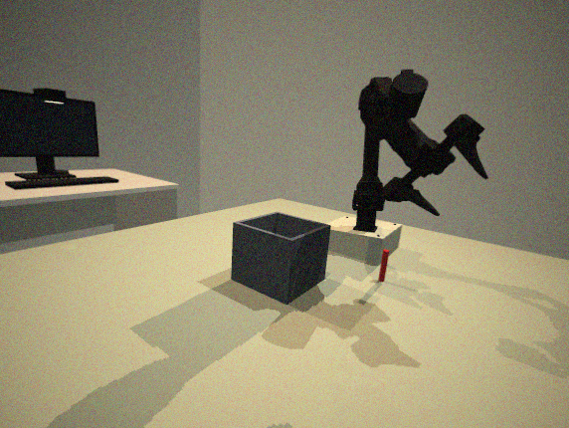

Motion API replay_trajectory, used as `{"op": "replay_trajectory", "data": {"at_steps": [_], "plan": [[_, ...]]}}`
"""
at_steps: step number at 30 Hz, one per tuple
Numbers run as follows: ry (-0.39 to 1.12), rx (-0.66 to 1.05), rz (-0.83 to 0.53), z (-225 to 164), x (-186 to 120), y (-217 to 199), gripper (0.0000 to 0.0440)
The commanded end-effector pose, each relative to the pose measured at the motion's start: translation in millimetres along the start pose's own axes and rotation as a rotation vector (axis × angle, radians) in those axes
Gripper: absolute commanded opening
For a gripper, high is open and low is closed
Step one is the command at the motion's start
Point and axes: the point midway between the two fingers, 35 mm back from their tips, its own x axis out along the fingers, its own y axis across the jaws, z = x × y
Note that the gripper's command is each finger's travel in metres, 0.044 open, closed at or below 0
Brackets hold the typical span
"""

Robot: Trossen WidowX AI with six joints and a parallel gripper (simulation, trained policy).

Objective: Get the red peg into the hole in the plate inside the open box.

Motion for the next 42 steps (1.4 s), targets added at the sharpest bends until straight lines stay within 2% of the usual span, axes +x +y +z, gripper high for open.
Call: {"op": "replay_trajectory", "data": {"at_steps": [1, 42], "plan": [[0.018, 0.12, 0.021, -4, -3, 5, 0.044], [0.256, 1.517, 0.203, -10, -27, 70, 0.044]]}}
